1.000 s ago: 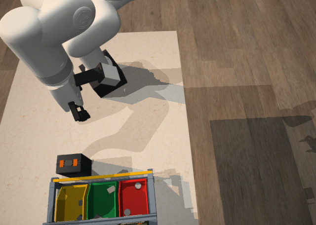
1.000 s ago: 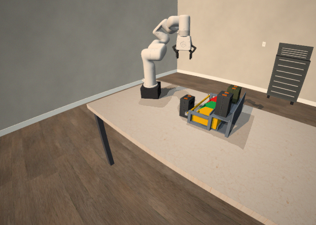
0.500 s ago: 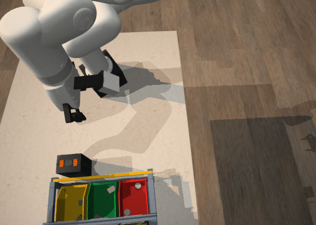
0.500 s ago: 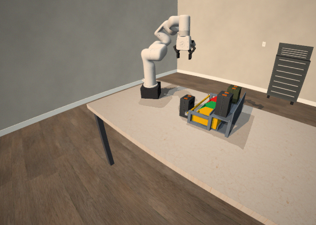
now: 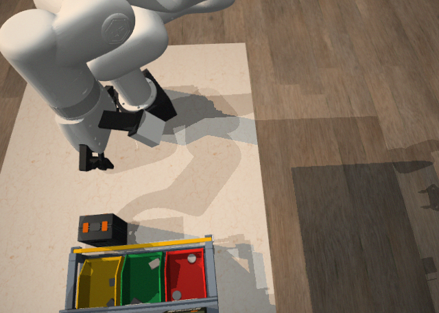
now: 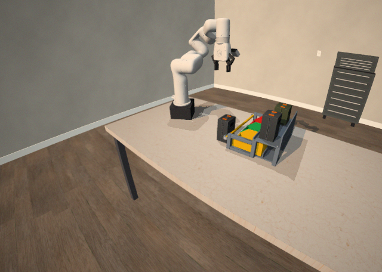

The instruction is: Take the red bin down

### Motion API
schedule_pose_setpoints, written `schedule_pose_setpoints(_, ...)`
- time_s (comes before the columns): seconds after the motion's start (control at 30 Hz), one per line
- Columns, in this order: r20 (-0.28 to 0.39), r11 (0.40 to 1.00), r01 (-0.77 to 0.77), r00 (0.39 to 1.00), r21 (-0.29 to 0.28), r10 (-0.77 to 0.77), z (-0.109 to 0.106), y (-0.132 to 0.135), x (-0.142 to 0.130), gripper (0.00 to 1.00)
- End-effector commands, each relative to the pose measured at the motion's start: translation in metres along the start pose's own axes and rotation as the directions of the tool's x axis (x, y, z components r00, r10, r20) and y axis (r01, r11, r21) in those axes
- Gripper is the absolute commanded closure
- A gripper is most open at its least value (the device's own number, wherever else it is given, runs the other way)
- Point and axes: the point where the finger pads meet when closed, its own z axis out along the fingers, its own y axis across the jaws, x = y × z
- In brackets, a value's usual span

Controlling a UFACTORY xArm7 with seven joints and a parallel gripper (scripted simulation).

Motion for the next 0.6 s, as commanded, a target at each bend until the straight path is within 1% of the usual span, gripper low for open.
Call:
schedule_pose_setpoints(0.0,0.000,1.000,-0.018,1.000,-0.003,0.018,-0.0011,0.0004,0.0001,0.00)
schedule_pose_setpoints(0.07,0.000,1.000,-0.018,1.000,-0.003,0.018,-0.0011,0.0004,0.0001,0.00)
schedule_pose_setpoints(0.13,-0.001,0.993,-0.115,0.993,-0.003,0.115,-0.0011,0.0003,0.0001,0.00)
schedule_pose_setpoints(0.23,-0.001,0.964,-0.268,0.964,-0.003,0.268,-0.0011,0.0003,0.0001,0.00)
schedule_pose_setpoints(0.57,-0.001,0.964,-0.268,0.964,-0.003,0.268,-0.0011,0.0003,0.0001,0.00)
